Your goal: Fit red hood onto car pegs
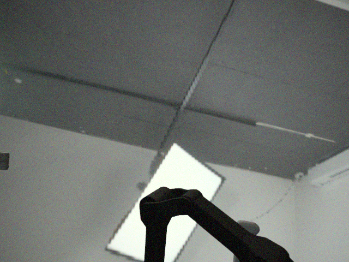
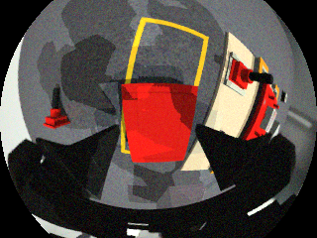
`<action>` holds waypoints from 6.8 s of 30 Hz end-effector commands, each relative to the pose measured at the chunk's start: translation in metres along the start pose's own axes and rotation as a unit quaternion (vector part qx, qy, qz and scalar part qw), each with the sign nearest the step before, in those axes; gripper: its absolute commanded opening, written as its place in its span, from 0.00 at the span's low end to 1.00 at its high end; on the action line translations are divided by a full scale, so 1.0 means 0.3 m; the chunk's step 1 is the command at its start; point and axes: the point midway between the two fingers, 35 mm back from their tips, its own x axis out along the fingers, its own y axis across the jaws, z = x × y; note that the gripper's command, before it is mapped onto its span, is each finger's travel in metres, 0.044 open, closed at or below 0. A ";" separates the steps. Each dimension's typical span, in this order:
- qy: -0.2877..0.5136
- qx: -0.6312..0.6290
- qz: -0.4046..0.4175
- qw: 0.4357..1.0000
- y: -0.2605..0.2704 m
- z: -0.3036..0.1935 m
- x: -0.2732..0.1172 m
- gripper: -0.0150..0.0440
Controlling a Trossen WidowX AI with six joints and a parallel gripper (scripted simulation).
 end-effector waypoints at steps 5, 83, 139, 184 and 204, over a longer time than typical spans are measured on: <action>0.000 -0.003 -0.004 1.000 0.000 -0.002 0.019 1.00; -0.002 0.039 0.007 0.999 -0.321 0.090 -0.306 0.25; 0.000 0.112 -0.010 0.994 -0.783 0.058 -0.139 0.25; 0.000 0.112 -0.010 0.994 -0.782 0.057 -0.139 0.25; 0.000 0.112 -0.010 0.994 -0.783 0.056 -0.139 0.25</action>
